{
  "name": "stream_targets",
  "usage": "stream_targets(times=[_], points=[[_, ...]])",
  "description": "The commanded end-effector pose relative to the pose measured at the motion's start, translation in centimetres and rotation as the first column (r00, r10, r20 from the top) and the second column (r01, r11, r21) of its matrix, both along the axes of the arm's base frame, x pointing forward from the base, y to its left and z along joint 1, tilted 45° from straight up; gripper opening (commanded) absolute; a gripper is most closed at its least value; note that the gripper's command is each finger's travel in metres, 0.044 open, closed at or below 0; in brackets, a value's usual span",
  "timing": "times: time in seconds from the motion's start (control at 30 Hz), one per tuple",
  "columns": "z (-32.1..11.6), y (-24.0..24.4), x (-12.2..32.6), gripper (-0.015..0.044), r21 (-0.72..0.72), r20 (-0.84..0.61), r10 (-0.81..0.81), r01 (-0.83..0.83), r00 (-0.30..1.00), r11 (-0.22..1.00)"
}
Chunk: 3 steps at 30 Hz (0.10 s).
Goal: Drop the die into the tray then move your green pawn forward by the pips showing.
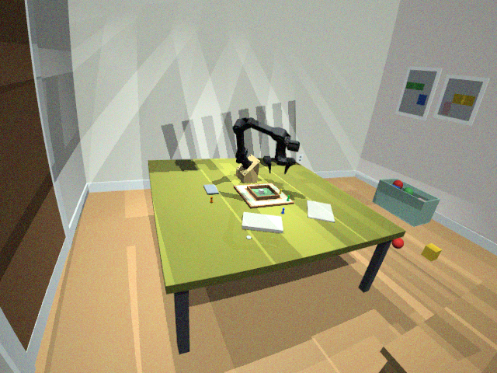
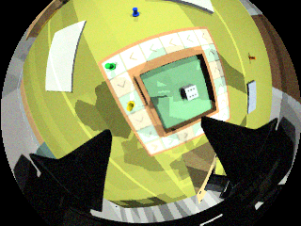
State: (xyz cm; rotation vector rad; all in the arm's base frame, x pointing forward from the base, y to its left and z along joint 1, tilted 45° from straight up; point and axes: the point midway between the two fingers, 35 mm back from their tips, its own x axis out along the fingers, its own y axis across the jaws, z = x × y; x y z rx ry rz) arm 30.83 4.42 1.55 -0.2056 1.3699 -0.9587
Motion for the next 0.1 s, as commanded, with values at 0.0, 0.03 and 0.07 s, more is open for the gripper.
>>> stream_targets(times=[0.0,0.03,0.07], points=[[-0.05,-0.14,0.19,0.0440,-0.006,0.006,-0.007,0.007,1.000,1.000],[-0.05,-0.14,0.19,0.0440,-0.006,0.006,-0.007,0.007,1.000,1.000],[-0.05,-0.14,0.19,0.0440,-0.006,0.006,-0.007,0.007,1.000,1.000]])
